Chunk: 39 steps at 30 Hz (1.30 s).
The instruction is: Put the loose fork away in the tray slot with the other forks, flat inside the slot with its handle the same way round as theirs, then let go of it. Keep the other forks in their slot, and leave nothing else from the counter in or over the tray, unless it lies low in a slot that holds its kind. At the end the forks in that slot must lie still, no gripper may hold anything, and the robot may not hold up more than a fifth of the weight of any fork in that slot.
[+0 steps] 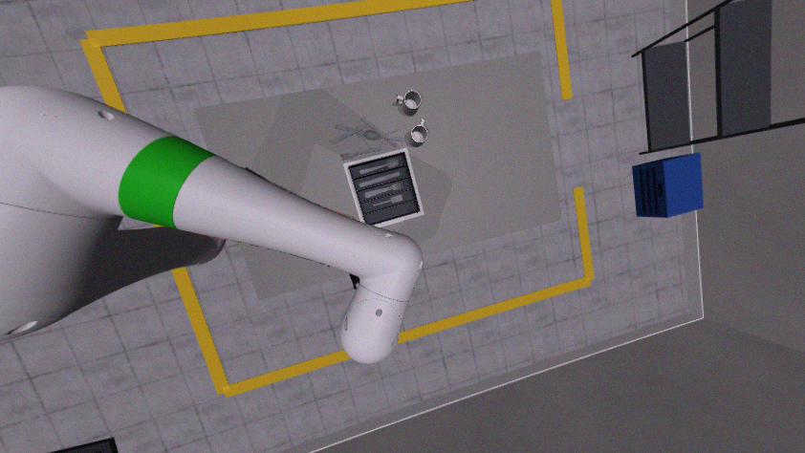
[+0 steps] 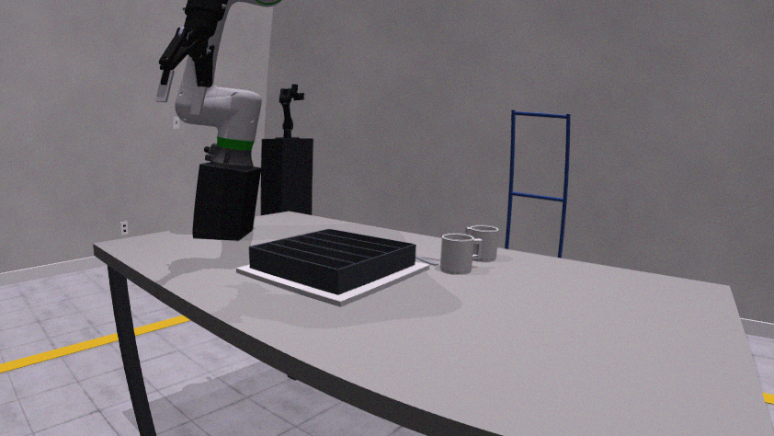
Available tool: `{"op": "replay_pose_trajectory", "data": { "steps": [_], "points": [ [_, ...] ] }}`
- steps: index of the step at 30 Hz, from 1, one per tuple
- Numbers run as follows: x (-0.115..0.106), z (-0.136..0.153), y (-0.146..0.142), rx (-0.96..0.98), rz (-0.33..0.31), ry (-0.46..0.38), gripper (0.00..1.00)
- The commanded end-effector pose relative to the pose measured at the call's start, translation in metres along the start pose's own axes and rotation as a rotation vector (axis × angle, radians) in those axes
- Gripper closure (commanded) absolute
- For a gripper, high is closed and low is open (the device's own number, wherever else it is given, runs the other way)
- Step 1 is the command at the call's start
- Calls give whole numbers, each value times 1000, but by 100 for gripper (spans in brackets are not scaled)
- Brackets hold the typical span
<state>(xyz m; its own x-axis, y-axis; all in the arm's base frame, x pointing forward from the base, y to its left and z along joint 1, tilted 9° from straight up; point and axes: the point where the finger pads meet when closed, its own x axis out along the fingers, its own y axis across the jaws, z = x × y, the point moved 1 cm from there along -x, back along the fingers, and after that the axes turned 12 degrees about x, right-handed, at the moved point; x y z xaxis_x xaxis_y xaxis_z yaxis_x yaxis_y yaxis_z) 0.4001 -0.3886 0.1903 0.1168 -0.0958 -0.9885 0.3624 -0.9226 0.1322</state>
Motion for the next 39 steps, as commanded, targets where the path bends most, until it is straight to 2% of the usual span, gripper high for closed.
{"op": "replay_pose_trajectory", "data": {
  "steps": [1,18,22,24,27,28,29,32,34,36,38,39],
  "points": [
    [0,0,0,0,0,0,0],
    [0,0,0,0,0,0,0],
    [5,-16,-9,14,-3,5,0],
    [12,-39,-25,34,-8,13,0],
    [28,-87,-63,85,-23,29,0],
    [30,-91,-67,85,-23,29,0],
    [35,-106,-82,107,-30,35,0],
    [44,-133,-110,131,-39,40,0],
    [44,-133,-110,131,-39,40,0],
    [56,-165,-154,184,-60,51,0],
    [59,-174,-165,184,-60,51,0],
    [64,-186,-187,212,-72,54,0]
  ]
}}
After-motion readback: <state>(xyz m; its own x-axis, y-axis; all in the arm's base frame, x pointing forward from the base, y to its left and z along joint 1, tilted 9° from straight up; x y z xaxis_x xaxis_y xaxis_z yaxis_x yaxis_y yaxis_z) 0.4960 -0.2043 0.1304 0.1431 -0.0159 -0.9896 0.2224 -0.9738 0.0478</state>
